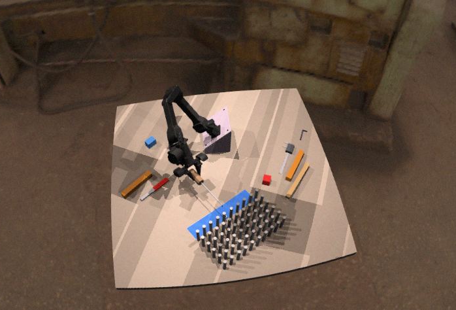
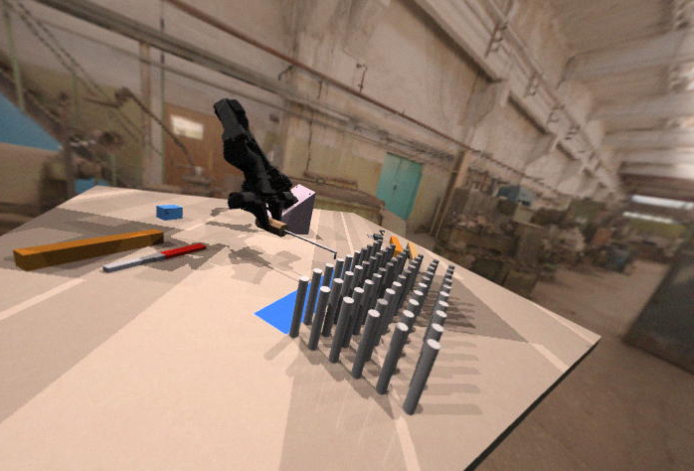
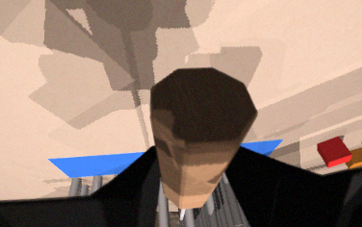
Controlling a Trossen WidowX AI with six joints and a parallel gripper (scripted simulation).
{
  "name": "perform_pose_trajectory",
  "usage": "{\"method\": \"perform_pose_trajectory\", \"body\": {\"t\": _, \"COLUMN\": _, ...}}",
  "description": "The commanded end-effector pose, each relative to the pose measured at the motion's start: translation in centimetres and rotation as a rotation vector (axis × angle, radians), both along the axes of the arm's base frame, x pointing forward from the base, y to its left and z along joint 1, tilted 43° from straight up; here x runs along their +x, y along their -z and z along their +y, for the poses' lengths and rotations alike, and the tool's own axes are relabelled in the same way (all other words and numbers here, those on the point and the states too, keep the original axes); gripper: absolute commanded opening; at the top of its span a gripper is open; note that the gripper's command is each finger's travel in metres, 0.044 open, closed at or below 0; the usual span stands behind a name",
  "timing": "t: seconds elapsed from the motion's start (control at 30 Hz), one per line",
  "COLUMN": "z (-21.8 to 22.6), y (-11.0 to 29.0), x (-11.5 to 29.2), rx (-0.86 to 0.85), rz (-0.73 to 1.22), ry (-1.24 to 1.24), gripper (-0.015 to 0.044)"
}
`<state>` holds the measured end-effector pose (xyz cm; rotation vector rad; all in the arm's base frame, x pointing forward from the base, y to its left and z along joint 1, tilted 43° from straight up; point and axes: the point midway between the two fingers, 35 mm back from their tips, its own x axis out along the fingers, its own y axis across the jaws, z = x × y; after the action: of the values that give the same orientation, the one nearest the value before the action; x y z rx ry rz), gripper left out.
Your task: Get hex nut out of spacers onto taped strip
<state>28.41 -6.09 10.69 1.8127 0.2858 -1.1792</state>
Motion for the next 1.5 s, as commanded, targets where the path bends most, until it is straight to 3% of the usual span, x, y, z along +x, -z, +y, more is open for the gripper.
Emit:
{"method": "perform_pose_trajectory", "body": {"t": 0.0, "z": 1.6, "y": -2.3, "x": 0.2, "rx": 0.000, "rz": -0.021, "ry": 0.003, "gripper": 0.0000}}
{"method": "perform_pose_trajectory", "body": {"t": 0.37, "z": 5.0, "y": -6.3, "x": -0.7, "rx": -0.002, "rz": -0.031, "ry": 0.002, "gripper": 0.0000}}
{"method": "perform_pose_trajectory", "body": {"t": 0.5, "z": 4.2, "y": -4.9, "x": -0.6, "rx": -0.018, "rz": -0.003, "ry": -0.016, "gripper": 0.0000}}
{"method": "perform_pose_trajectory", "body": {"t": 1.47, "z": 3.0, "y": -6.3, "x": -1.2, "rx": -0.475, "rz": 0.266, "ry": -0.535, "gripper": 0.0000}}
